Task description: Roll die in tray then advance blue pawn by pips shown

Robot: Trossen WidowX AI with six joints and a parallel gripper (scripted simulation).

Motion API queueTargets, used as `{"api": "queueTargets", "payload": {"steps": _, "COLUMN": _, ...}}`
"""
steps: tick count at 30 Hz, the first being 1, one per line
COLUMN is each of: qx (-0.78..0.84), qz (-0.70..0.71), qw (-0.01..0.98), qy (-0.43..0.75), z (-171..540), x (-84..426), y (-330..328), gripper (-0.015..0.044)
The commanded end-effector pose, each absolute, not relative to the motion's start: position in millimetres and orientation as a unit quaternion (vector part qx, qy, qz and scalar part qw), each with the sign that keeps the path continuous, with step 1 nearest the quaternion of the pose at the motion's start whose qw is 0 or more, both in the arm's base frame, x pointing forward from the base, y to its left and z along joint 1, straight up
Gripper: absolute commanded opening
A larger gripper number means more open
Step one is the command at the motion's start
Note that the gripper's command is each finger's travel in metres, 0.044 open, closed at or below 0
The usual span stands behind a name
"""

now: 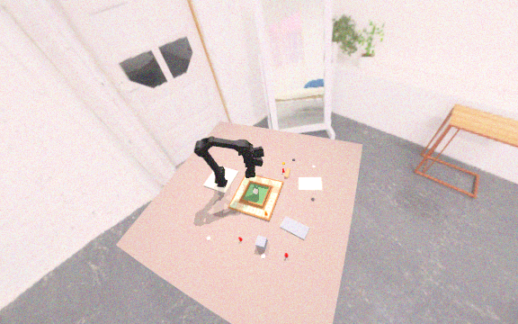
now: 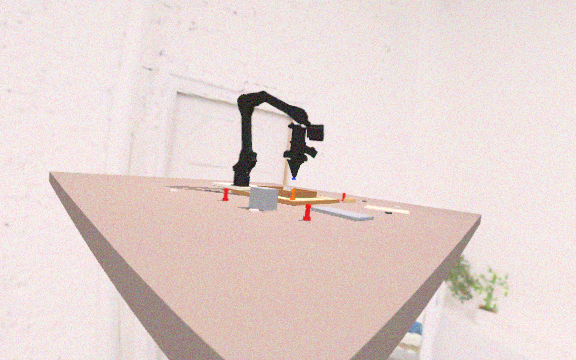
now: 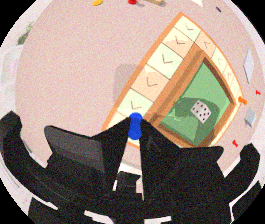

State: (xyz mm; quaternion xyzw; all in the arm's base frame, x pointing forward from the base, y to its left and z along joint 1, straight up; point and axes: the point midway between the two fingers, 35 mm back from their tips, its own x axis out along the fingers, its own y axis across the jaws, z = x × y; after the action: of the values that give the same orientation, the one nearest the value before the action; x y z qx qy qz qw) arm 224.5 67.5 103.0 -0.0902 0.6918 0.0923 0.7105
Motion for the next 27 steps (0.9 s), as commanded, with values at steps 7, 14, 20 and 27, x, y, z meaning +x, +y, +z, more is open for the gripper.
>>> {"api": "queueTargets", "payload": {"steps": 7, "qx": -0.087, "qz": 0.091, "qw": 0.710, "qy": 0.692, "z": 80, "x": 219, "y": 68, "gripper": 0.0000}}
{"api": "queueTargets", "payload": {"steps": 14, "qx": -0.087, "qz": 0.091, "qw": 0.710, "qy": 0.692, "z": 63, "x": 219, "y": 68, "gripper": 0.0000}}
{"api": "queueTargets", "payload": {"steps": 20, "qx": -0.087, "qz": 0.091, "qw": 0.710, "qy": 0.692, "z": 61, "x": 219, "y": 68, "gripper": 0.0000}}
{"api": "queueTargets", "payload": {"steps": 27, "qx": -0.087, "qz": 0.091, "qw": 0.710, "qy": 0.693, "z": 50, "x": 219, "y": 68, "gripper": 0.0000}}
